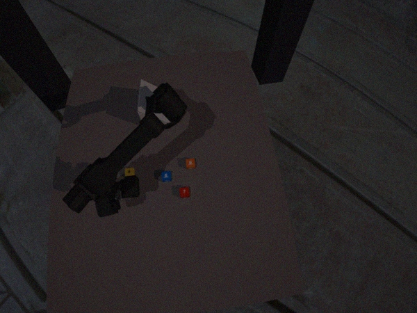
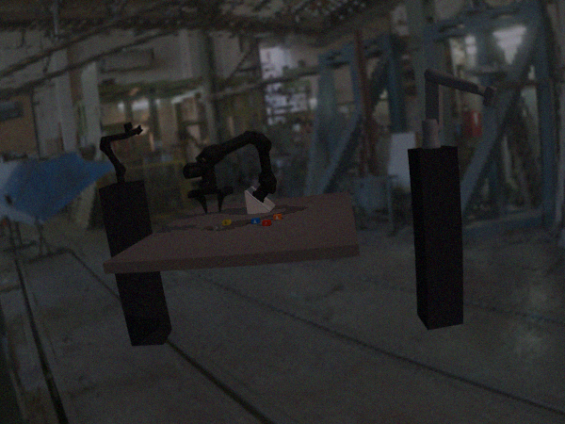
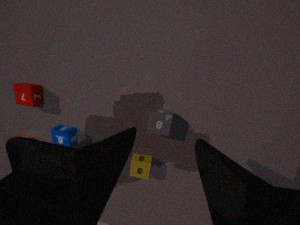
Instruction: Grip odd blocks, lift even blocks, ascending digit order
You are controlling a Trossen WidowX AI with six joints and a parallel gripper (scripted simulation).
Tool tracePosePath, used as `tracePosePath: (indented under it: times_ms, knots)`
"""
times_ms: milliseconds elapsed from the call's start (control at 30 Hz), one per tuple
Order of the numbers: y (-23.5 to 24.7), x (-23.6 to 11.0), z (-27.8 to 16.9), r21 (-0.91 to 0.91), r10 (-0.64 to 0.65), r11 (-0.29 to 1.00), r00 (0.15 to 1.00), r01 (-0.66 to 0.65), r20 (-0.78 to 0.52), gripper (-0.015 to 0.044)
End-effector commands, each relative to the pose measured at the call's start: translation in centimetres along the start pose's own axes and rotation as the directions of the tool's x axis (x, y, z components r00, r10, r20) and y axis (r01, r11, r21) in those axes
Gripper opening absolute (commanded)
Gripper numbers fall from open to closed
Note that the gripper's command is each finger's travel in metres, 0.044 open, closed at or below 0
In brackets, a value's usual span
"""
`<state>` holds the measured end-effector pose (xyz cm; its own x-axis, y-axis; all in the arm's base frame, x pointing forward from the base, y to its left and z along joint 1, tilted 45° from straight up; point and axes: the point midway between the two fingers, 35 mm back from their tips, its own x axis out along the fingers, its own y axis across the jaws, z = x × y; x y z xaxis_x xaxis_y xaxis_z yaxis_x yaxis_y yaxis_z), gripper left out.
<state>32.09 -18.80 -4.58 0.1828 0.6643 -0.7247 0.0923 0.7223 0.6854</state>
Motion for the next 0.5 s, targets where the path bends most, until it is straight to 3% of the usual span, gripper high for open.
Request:
tracePosePath:
  times_ms: [0, 467]
  knots:
    - [0.2, 3.2, -0.6, 0.013, 0.016, 1.0, 1.0, -0.016, -0.013, 0.0383]
    - [0.2, 4.7, -0.6, 0.013, 0.017, 1.0, 1.0, -0.016, -0.013, 0.04]
